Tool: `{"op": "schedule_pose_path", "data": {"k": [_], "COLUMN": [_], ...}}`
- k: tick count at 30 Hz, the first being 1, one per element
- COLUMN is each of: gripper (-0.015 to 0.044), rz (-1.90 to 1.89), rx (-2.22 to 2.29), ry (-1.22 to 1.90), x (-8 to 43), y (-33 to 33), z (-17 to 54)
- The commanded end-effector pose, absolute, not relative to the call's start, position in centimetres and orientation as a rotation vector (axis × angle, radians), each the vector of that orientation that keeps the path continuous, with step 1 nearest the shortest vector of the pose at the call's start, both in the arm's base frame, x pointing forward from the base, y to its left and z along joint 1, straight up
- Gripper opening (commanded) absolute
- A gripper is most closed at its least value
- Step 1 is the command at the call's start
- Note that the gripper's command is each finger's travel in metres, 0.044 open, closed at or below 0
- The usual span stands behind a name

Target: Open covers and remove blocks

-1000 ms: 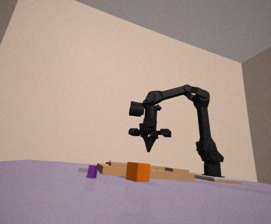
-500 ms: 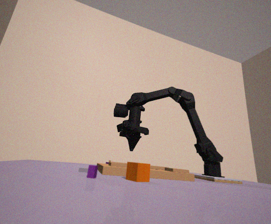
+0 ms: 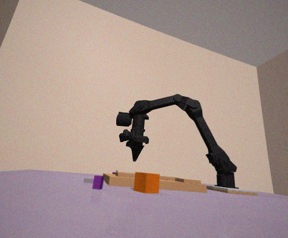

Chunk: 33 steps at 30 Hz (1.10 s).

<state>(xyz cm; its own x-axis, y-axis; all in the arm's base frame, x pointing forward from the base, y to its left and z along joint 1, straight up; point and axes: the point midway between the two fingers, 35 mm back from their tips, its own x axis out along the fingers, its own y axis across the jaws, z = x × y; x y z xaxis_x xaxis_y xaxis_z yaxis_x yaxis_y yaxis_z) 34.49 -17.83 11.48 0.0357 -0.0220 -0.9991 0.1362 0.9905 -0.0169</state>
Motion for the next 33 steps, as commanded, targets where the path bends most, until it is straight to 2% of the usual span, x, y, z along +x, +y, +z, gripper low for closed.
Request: {"op": "schedule_pose_path", "data": {"k": [1, 33], "gripper": [0.0, 0.0], "rz": [-0.126, -0.126], "rx": [0.101, 0.101], "ry": [1.531, 1.531], "x": [34.6, 34.7], "y": [-17.8, -17.9], "z": [11.5, 9.9]}}
